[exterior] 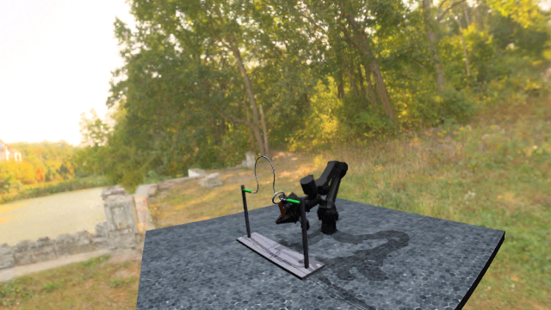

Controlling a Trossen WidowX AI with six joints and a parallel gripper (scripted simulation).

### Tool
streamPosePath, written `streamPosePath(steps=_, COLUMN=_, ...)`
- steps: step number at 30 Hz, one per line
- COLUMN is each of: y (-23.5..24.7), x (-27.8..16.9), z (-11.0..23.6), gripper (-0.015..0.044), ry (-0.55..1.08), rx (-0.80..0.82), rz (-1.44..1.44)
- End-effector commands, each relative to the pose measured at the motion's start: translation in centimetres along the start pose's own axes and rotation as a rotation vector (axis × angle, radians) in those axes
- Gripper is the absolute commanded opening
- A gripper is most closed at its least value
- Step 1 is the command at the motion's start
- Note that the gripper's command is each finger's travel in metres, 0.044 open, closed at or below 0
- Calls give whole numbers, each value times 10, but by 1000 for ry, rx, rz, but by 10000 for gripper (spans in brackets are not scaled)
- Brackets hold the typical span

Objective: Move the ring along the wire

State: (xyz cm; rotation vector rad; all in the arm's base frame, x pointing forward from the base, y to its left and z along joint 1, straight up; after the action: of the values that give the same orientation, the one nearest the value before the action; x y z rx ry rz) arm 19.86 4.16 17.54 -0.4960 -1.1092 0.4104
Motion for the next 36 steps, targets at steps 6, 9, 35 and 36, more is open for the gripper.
streamPosePath(steps=6, y=22, x=6, z=4, gripper=-150, ry=8, rx=81, rz=-164)
streamPosePath(steps=9, y=29, x=9, z=6, gripper=-150, ry=10, rx=106, rz=-212)
streamPosePath(steps=35, y=67, x=30, z=19, gripper=-150, ry=15, rx=204, rz=-404)
streamPosePath(steps=36, y=68, x=30, z=19, gripper=-150, ry=15, rx=205, rz=-405)
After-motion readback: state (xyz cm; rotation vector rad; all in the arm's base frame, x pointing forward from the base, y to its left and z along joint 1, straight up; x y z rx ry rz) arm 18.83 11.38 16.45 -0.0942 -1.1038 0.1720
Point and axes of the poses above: the point midway between the two fingers, 35 mm back from their tips, its own z axis back along the fingers, its own y axis across the jaws, x = y × z, the point moved 7 cm from there along z, back along the fingers, and after that the axes turned 7 degrees about z, right-handed, at the moved point
